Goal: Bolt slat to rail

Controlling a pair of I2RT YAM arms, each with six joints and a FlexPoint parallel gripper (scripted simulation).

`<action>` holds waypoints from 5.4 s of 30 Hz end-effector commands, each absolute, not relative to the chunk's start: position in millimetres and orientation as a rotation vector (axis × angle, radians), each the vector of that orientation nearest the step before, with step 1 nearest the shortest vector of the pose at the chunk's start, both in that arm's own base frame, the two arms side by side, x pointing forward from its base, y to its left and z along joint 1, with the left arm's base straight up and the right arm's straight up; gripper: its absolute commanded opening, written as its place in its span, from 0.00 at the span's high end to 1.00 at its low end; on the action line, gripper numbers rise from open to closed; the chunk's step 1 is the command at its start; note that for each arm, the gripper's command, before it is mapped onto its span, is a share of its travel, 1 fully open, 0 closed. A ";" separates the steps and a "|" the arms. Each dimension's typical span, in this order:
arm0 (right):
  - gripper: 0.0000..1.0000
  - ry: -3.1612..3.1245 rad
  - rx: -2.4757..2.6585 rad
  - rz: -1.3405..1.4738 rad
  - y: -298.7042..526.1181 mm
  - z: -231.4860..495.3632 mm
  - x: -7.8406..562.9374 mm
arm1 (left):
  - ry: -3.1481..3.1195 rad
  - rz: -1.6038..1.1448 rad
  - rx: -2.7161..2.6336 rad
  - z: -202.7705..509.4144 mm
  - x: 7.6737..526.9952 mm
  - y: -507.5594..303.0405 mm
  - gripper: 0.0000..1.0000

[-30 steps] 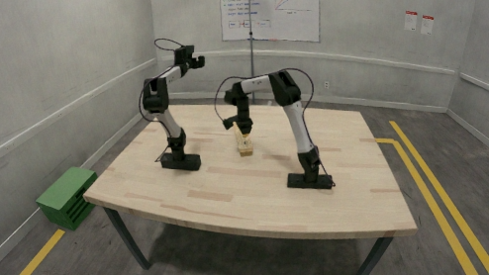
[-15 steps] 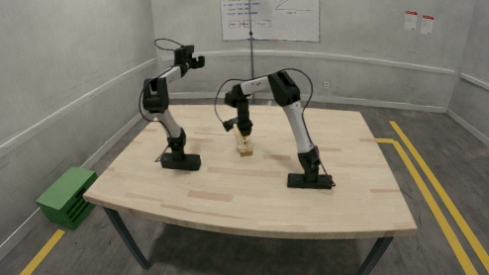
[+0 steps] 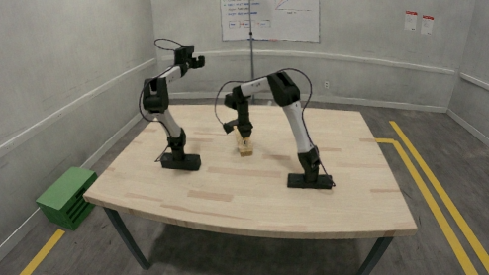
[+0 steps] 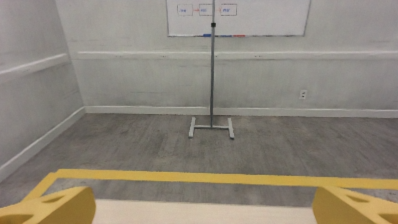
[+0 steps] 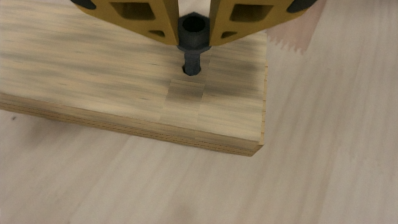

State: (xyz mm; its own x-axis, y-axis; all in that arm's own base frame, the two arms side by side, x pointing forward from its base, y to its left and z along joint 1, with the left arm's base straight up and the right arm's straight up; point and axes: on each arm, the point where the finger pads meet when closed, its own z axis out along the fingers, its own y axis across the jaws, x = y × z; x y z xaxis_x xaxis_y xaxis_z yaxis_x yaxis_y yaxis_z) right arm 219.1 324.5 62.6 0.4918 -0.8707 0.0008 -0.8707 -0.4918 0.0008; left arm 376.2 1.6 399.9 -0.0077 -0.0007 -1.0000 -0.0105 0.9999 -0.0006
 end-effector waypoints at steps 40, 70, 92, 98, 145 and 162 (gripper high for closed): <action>0.86 -1.598 2.723 0.002 323.7 74.2 225.4 | 1.559 0.000 0.000 406.6 374.4 0.0 0.00; 0.86 -1.586 2.713 0.000 313.1 86.1 233.9 | 1.559 0.000 0.000 406.6 374.4 0.0 0.00; 0.86 -1.593 2.711 0.000 320.7 85.6 223.7 | 1.559 0.000 0.000 406.6 374.4 0.0 0.00; 0.86 -1.593 2.703 -0.001 321.9 85.2 217.4 | 1.559 0.000 0.000 406.6 374.4 0.0 0.00; 0.86 -1.596 2.717 0.001 325.3 67.1 221.9 | 1.559 0.000 0.000 406.6 374.4 0.0 0.00; 0.86 -1.595 2.716 0.001 325.5 57.0 222.0 | 1.559 0.000 0.000 406.6 374.4 0.0 0.00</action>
